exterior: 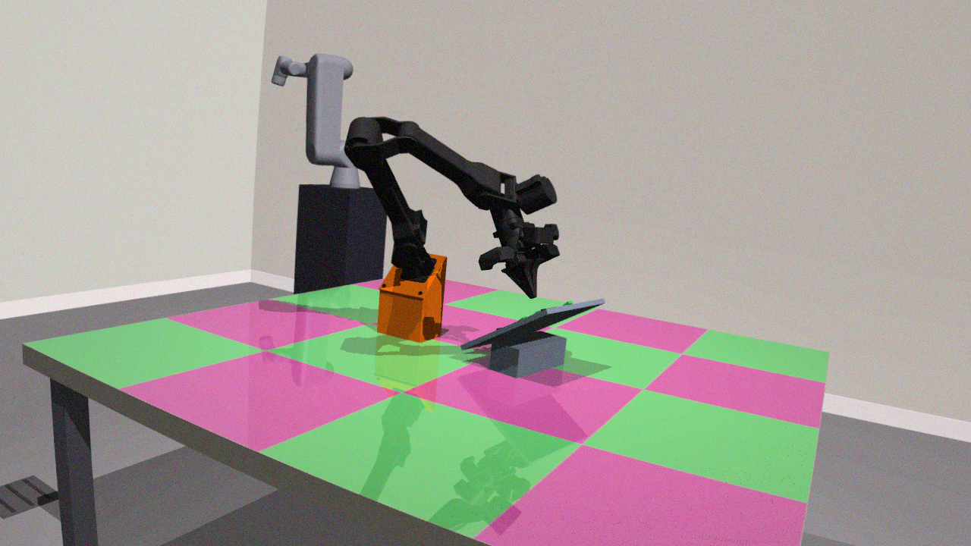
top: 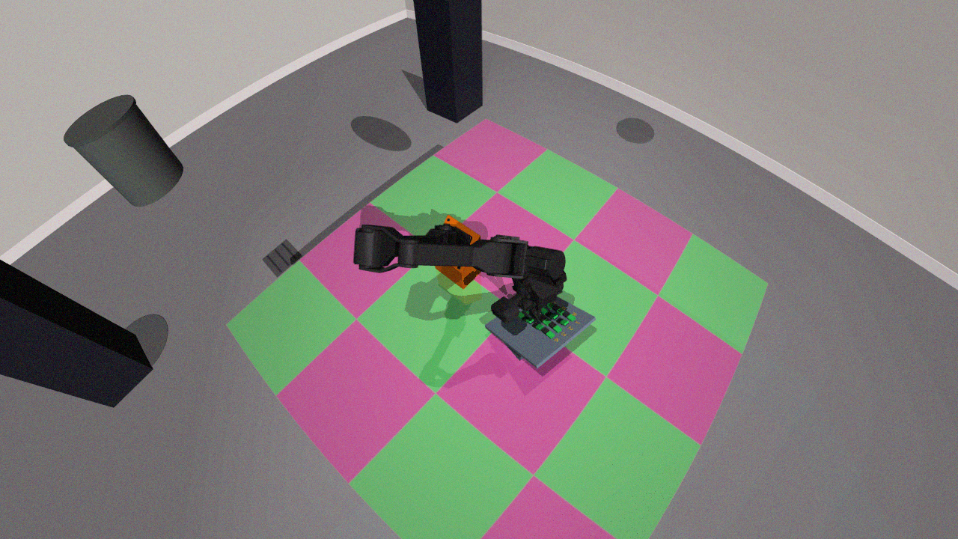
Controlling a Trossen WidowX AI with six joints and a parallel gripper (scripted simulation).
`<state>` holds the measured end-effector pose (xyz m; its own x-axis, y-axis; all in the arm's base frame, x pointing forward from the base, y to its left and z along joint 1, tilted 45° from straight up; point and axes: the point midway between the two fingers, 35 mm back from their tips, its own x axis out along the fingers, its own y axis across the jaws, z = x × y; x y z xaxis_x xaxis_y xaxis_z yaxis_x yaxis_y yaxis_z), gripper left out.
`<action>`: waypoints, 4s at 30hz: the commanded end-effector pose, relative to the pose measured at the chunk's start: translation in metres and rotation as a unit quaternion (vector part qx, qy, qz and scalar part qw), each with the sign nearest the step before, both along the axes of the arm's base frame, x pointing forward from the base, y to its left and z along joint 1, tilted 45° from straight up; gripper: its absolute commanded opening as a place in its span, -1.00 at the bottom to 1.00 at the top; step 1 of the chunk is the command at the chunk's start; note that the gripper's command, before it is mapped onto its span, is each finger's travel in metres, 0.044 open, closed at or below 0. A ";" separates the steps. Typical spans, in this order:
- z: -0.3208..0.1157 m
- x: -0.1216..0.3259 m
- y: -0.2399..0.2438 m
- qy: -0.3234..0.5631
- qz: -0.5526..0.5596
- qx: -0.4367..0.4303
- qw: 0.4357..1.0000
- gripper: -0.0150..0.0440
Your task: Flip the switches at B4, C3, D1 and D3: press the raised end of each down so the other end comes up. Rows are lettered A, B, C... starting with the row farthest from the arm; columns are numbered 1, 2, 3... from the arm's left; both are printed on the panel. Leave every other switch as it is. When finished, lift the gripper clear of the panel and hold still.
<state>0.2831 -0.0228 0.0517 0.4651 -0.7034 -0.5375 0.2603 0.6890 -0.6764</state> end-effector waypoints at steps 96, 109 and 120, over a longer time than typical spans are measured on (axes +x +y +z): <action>0.014 -0.018 0.022 -0.002 0.008 -0.003 1.000 -0.49; -0.022 -0.047 0.033 -0.002 0.008 -0.002 1.000 -0.49; -0.040 -0.029 0.008 0.006 0.000 0.000 1.000 -0.49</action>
<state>0.2539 -0.0101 0.0179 0.4651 -0.7027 -0.5384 0.2647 0.6907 -0.6729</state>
